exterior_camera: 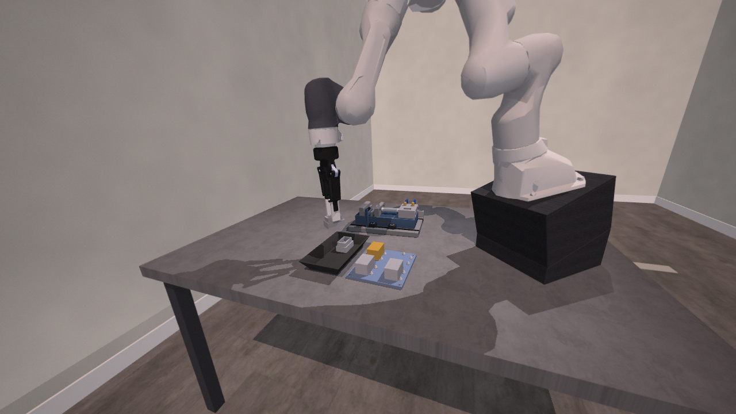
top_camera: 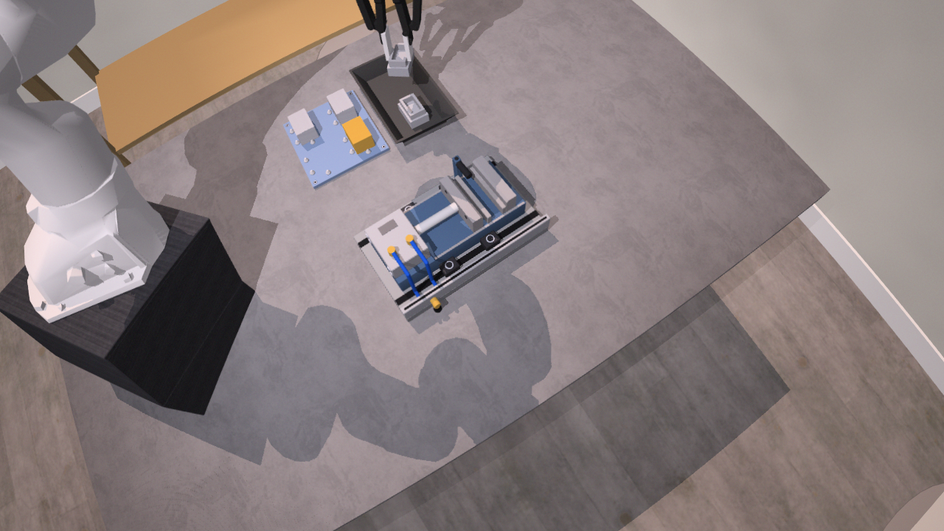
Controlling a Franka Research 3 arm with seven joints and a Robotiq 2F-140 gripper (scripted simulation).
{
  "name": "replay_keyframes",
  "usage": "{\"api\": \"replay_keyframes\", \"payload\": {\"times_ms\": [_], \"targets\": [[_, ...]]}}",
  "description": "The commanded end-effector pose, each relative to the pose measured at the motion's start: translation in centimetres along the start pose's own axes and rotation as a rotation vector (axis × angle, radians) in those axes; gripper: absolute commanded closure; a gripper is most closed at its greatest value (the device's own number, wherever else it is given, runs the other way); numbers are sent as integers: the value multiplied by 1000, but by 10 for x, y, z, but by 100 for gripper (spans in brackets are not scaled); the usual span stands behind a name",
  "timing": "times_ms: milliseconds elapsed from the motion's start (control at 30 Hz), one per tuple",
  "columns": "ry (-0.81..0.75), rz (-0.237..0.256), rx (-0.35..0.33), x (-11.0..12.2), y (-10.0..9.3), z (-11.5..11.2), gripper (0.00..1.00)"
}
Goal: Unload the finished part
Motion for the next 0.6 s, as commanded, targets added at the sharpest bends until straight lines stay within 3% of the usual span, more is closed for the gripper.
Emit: {"api": "replay_keyframes", "payload": {"times_ms": [0, 567], "targets": [[-168, 0, -1, 5, -1, -6, 100], [-527, 17, -9, 35, -7, -37, 100]]}}
Point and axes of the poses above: the point where the finger pads meet when closed, its own y axis out along the fingers, its own x axis across the jaws, z = x × y, the point moved 3 cm from there along -y, back along the fingers, and after that the axes turned 3 degrees about -y, right-handed, at the moved point
